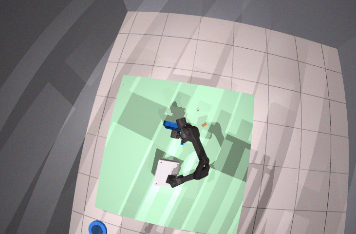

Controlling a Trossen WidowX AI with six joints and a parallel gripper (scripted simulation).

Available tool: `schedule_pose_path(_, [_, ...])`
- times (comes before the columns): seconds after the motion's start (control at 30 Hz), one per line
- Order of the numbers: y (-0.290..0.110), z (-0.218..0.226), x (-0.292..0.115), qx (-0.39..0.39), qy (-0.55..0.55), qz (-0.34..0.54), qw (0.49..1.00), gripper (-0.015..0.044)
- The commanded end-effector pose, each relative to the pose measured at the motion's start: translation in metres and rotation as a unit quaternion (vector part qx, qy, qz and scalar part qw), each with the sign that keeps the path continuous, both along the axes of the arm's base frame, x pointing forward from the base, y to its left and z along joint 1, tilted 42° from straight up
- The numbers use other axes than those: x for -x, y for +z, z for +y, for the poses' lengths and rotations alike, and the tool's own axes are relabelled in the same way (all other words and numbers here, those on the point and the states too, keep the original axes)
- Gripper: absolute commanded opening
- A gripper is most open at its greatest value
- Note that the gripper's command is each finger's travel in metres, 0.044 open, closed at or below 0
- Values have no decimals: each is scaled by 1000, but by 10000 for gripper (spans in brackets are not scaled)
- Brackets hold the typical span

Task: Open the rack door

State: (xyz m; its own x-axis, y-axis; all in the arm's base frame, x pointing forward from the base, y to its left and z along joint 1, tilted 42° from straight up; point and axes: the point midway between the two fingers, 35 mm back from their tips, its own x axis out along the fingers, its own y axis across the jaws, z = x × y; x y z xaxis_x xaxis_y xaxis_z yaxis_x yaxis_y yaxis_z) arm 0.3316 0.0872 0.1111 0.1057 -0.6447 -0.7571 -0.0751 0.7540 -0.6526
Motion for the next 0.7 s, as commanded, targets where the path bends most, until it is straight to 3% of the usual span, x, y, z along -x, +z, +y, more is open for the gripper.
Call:
schedule_pose_path(0.0, [-1, -2, -1, 5, -1, 0, 1000, 295])
schedule_pose_path(0.67, [-26, -23, -6, 5, -1, -1, 1000, 295])
